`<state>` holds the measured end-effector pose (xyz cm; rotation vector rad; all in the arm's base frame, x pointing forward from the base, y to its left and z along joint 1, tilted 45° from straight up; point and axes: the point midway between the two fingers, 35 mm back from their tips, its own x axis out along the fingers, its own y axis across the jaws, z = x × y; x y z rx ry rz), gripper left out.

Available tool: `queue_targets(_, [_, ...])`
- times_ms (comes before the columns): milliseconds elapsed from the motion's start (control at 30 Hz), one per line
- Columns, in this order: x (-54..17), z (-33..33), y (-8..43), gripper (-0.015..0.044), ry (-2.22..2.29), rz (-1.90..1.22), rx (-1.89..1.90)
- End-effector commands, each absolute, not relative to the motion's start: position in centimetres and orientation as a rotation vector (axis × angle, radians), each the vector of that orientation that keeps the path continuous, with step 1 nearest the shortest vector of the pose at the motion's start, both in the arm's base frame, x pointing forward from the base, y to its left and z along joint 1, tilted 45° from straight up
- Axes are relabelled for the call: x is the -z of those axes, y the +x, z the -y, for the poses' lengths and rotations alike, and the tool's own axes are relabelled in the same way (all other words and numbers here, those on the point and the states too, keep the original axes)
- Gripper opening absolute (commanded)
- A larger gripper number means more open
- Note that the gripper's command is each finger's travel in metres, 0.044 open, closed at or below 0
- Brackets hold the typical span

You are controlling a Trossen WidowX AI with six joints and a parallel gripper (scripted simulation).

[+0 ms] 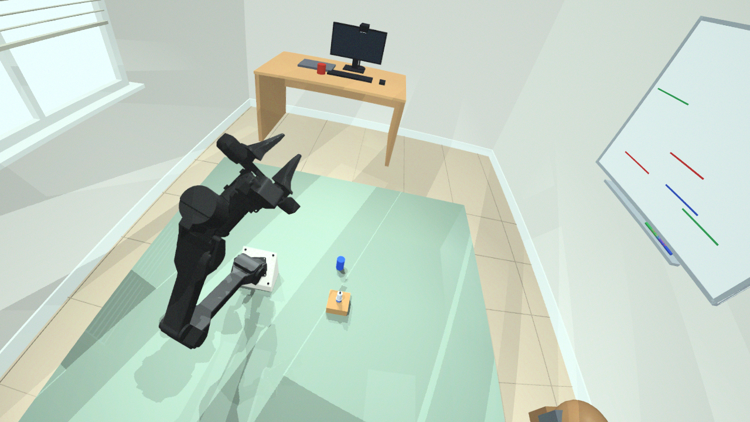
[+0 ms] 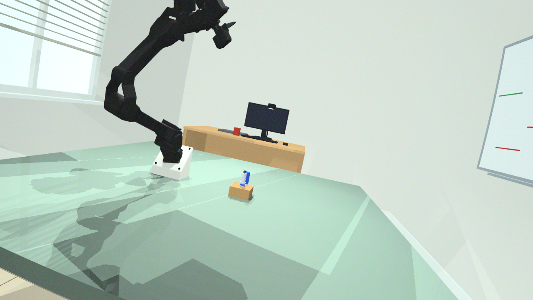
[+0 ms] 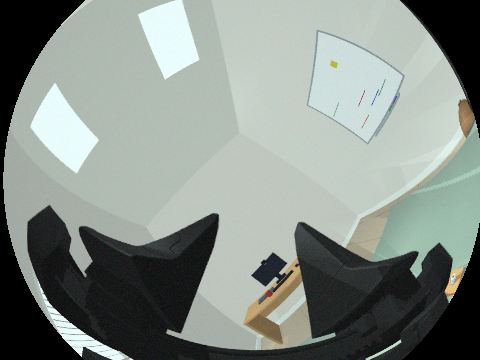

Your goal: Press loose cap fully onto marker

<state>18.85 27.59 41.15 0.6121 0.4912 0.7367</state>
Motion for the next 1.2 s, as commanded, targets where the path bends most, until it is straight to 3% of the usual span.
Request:
queue_targets(0, [-34.9,-28.4,23.2,0.0247,0.641,-0.662,-0.489])
queue_targets(333, [-22.1,-26.7,29.4,0.0247,0.630,-0.903,0.022])
queue_targets(567, [-12.1,-22.0,32.3,0.0247,0.685,-0.985,0.564])
queue_targets(1000, [1.8,-9.3,30.5,0.0247,0.579,-0.747,1.525])
queue_targets(1167, [2.3,-8.5,30.1,0.0247,0.563,-0.720,1.572])
